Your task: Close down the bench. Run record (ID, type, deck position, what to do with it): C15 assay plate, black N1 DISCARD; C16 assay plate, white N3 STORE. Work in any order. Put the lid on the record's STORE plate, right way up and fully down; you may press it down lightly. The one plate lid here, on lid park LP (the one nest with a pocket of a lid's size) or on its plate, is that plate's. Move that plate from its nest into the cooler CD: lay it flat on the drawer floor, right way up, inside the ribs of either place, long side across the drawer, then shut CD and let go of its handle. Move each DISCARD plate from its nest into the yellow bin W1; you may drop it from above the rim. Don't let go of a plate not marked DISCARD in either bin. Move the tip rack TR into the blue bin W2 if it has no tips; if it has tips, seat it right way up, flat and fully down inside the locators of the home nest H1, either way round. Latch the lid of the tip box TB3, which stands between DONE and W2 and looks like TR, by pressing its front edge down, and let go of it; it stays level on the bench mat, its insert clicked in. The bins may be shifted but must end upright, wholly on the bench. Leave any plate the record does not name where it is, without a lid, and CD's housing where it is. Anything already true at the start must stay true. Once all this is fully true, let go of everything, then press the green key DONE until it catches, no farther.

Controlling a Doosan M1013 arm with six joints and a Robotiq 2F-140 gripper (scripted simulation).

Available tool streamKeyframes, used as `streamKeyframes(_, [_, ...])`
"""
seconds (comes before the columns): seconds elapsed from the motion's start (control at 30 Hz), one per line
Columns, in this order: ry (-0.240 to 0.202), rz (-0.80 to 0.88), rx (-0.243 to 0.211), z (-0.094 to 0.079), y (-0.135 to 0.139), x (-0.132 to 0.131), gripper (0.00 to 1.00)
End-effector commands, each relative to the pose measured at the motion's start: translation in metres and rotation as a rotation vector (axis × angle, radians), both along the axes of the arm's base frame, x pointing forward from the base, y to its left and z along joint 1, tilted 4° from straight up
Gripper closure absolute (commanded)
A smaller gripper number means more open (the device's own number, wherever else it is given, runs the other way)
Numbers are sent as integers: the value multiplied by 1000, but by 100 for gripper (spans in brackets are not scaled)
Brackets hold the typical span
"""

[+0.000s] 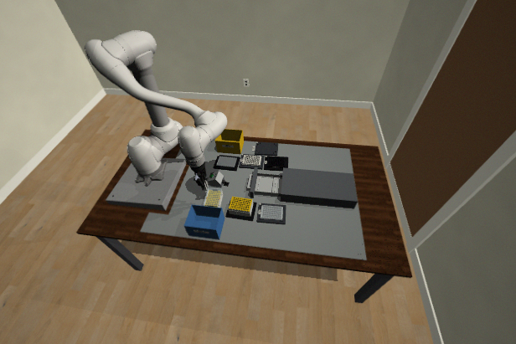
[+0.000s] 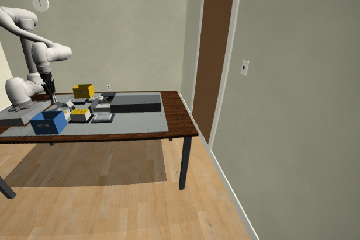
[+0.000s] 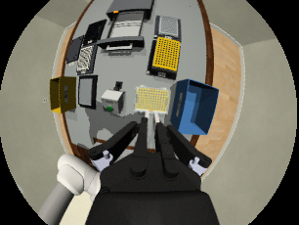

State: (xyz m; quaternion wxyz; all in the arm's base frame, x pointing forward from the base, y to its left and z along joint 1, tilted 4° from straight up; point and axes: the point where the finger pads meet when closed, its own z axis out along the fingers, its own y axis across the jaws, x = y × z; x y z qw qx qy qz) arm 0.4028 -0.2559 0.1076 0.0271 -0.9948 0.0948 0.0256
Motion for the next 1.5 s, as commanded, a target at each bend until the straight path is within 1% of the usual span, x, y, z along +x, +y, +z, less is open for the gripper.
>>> streamKeyframes(0.0, [3,-46,-2,0,10,3,34])
streamKeyframes(0.33, [3,-46,-2,0,48,16,34])
streamKeyframes(0.4, [3,-46,-2,0,48,16,34])
streamKeyframes(0.9, [3,-46,-2,-1,105,34,34])
streamKeyframes(0.97, [3,-46,-2,-1,105,34,34])
streamKeyframes(1.47, [3,-46,-2,-1,162,53,34])
